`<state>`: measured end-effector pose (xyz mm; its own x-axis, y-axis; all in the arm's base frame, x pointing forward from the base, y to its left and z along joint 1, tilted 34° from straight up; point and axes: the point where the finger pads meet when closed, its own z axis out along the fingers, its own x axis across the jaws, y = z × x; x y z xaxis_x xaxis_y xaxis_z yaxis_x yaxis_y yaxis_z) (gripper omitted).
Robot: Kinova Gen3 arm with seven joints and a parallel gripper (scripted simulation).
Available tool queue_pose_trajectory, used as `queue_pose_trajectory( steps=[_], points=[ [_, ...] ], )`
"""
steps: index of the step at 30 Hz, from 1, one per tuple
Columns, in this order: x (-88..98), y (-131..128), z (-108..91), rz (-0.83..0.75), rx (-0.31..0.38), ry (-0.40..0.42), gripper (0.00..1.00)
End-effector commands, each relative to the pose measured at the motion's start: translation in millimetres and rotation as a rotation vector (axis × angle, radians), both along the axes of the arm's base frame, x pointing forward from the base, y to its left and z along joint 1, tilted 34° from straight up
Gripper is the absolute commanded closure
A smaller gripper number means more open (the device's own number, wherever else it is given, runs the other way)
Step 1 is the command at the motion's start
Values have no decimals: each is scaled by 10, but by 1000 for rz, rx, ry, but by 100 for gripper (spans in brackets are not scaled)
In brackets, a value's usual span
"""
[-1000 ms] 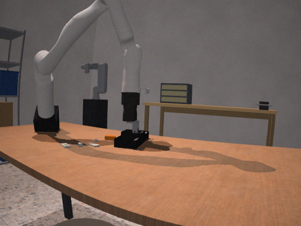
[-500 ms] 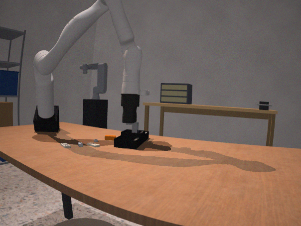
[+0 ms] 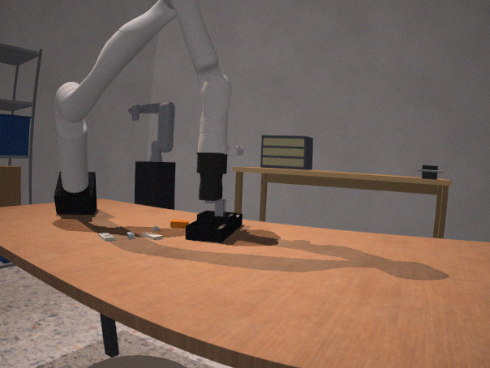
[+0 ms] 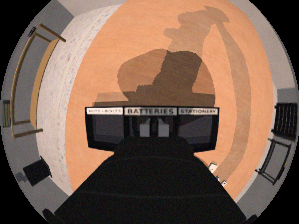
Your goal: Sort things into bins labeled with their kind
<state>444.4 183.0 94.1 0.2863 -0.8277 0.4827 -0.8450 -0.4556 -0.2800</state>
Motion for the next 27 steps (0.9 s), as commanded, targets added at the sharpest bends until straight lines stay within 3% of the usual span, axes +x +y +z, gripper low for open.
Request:
queue_pose_trajectory(
  steps=[1,27],
  points=[
    [-1,-2,-7,-4,3,0,69],
    [-39,19,77,-13,6,-3,69]
  ],
)
